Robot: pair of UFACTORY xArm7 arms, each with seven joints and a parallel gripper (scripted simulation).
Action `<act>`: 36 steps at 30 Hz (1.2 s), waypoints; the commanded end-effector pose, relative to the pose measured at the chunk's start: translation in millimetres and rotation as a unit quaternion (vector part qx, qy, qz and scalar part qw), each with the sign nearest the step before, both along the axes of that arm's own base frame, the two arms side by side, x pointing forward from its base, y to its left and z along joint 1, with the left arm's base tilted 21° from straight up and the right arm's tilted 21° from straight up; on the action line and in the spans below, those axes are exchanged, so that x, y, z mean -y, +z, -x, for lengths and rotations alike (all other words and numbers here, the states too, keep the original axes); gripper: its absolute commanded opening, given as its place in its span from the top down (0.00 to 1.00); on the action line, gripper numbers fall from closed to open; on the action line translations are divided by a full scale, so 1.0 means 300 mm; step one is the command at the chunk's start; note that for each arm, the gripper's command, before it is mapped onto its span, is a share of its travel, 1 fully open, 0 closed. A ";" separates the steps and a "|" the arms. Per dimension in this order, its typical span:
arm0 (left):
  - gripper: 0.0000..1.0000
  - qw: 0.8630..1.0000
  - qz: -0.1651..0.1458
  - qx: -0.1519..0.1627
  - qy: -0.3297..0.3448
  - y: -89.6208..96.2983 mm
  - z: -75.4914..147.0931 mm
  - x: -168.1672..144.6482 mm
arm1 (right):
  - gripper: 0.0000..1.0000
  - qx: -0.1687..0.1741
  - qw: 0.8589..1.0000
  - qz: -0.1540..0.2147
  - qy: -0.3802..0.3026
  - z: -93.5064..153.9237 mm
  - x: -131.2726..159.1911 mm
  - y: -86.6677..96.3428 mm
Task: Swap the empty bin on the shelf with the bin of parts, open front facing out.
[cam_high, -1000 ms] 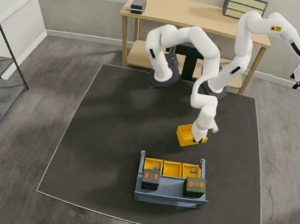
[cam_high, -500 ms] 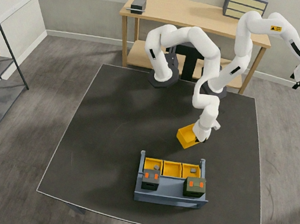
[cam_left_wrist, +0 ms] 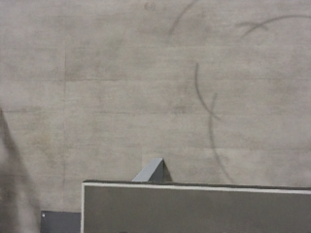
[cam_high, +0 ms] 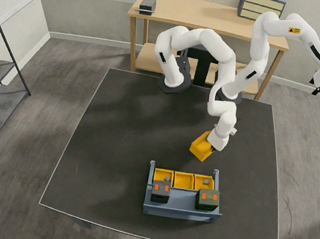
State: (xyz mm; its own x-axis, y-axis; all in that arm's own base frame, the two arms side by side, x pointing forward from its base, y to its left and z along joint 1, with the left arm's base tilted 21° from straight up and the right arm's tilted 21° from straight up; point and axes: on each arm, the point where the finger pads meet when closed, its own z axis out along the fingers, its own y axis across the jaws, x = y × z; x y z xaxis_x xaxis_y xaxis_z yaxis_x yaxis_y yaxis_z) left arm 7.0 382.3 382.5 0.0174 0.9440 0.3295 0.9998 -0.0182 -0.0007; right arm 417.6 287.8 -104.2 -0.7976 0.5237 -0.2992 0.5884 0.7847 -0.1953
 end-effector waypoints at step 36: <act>0.00 1.000 -0.002 0.000 0.000 0.006 0.000 -0.001 | 1.00 -0.099 0.953 0.037 0.285 0.031 -0.114 -0.035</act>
State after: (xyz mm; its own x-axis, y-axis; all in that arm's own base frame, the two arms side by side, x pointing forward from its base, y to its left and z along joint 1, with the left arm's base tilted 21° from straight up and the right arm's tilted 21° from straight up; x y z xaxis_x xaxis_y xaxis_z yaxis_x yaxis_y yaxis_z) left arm 7.0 382.3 382.5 0.0174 0.9440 0.3295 0.9998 -0.0182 -0.0007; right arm 407.9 317.1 -115.8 -0.9893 0.0152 -0.1453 0.0622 0.9438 -0.3246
